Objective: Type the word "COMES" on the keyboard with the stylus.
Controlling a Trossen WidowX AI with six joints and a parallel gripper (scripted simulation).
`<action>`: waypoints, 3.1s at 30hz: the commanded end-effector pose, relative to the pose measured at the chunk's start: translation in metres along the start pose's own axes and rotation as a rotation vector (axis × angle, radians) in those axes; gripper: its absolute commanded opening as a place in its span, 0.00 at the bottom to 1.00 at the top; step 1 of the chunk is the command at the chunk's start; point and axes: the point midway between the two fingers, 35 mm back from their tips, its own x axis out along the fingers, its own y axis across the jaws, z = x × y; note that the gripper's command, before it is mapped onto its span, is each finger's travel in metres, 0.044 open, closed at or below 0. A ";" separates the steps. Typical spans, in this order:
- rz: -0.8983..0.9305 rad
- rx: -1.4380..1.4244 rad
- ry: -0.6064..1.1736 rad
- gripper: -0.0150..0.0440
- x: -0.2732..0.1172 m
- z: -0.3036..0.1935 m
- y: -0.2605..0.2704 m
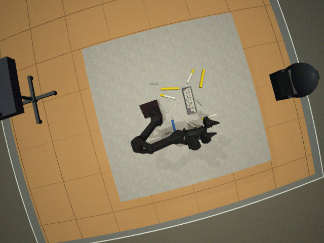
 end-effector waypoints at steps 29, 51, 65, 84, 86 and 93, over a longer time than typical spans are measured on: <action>-0.509 -0.613 1.400 0.25 -0.041 -0.327 0.099; -0.515 -0.627 1.401 0.25 -0.039 -0.282 0.049; -0.517 -0.629 1.401 0.25 -0.037 -0.237 0.000; -0.516 -0.629 1.403 0.25 -0.070 -0.257 0.016; -0.516 -0.629 1.403 0.25 -0.070 -0.257 0.016; -0.515 -0.628 1.403 0.25 -0.069 -0.262 0.022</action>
